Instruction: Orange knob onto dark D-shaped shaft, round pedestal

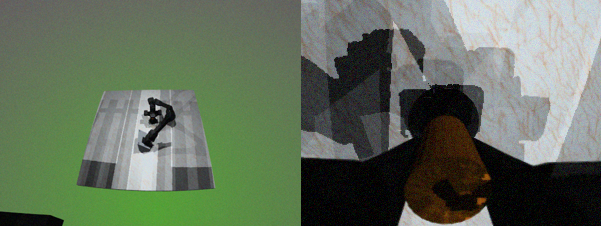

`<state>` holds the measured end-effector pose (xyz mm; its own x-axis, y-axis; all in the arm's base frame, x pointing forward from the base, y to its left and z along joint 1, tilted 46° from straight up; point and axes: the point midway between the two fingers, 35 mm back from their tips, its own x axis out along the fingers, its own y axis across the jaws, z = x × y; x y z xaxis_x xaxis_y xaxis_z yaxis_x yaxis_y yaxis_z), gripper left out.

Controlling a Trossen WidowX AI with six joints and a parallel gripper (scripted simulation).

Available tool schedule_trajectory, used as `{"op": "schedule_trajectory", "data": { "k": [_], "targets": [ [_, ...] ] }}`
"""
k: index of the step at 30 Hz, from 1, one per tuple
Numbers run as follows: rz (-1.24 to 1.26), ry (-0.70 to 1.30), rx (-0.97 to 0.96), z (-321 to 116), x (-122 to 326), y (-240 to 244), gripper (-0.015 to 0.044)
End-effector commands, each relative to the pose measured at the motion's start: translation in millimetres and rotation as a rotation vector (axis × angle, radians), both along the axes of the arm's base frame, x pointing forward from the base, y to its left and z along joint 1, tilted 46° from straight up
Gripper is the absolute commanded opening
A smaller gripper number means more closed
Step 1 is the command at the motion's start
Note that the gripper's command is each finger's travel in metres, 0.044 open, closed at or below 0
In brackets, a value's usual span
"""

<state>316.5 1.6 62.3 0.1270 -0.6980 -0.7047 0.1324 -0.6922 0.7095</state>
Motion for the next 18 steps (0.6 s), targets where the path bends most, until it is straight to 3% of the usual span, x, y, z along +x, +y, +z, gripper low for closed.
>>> {"op": "schedule_trajectory", "data": {
  "k": [1,18],
  "targets": [
    [0.007,0.006,-0.002,-0.3,-0.9,-0.1,0.0],
    [0.044,0.042,-0.009,3.4,1.4,3.2,0.0]
  ]
}}
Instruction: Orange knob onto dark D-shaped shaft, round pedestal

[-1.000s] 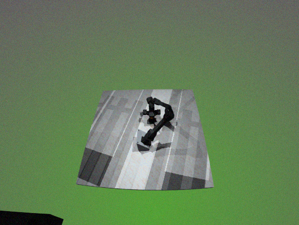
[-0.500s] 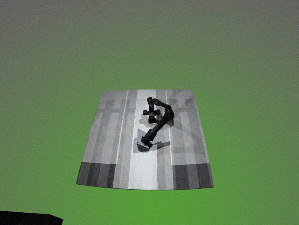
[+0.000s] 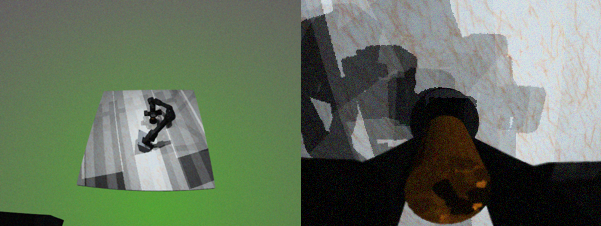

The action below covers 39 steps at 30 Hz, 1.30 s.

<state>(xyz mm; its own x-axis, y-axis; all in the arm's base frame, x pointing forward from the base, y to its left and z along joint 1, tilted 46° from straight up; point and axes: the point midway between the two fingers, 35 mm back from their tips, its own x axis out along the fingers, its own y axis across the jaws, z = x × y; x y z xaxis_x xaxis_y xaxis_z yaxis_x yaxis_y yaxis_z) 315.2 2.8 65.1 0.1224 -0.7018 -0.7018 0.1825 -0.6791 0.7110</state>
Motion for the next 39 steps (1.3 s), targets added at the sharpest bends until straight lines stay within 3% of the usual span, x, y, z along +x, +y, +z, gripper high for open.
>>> {"op": "schedule_trajectory", "data": {
  "k": [1,39],
  "targets": [
    [0.011,0.003,0.002,0.2,3.3,2.1,0.0],
    [0.019,0.01,0.001,-3.7,1.6,-1.3,0.0]
  ]
}}
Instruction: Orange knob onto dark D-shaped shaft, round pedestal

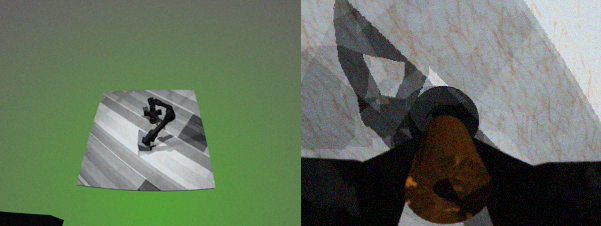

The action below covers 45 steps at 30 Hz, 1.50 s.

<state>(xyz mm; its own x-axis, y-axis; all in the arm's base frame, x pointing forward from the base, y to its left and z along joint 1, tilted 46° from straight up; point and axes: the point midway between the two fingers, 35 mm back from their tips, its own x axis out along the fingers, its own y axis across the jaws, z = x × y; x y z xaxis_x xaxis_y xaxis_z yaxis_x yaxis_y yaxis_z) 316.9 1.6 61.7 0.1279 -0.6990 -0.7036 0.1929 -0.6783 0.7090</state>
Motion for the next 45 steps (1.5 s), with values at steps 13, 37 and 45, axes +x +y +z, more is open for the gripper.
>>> {"op": "schedule_trajectory", "data": {
  "k": [13,37,45],
  "targets": [
    [-0.03,-0.03,0.006,-1,0,-1,0.0],
    [-0.001,-0.001,0.0,-8,3,-8,0.0],
    [-0.01,-0.005,0.004,-10,3,-11,0.0]
  ]
}}
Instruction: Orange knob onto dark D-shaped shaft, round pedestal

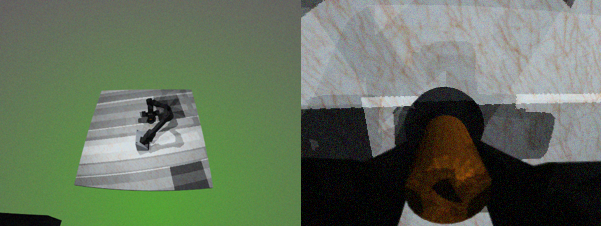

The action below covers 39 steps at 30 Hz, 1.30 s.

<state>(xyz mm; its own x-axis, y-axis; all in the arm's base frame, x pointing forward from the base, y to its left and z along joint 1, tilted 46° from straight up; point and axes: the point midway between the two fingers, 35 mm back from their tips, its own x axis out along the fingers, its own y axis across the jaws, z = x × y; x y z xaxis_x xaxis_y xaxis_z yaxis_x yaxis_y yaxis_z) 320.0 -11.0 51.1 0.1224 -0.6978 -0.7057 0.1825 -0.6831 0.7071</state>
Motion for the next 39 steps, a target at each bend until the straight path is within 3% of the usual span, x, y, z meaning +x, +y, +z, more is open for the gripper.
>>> {"op": "schedule_trajectory", "data": {
  "k": [1,4,21,27,34,39],
  "targets": [
    [0.002,-0.001,0.0,1,0,1,0.0],
    [0.002,-0.001,0.0,1,0,1,0.0],
    [0.002,-0.001,0.0,1,0,1,0.044],
    [0.002,-0.001,0.001,2,0,3,0.044],
    [0.003,0.003,0.004,65,-11,67,0.044],
    [0.003,0.003,0.004,67,-11,69,0.044]
  ]
}}
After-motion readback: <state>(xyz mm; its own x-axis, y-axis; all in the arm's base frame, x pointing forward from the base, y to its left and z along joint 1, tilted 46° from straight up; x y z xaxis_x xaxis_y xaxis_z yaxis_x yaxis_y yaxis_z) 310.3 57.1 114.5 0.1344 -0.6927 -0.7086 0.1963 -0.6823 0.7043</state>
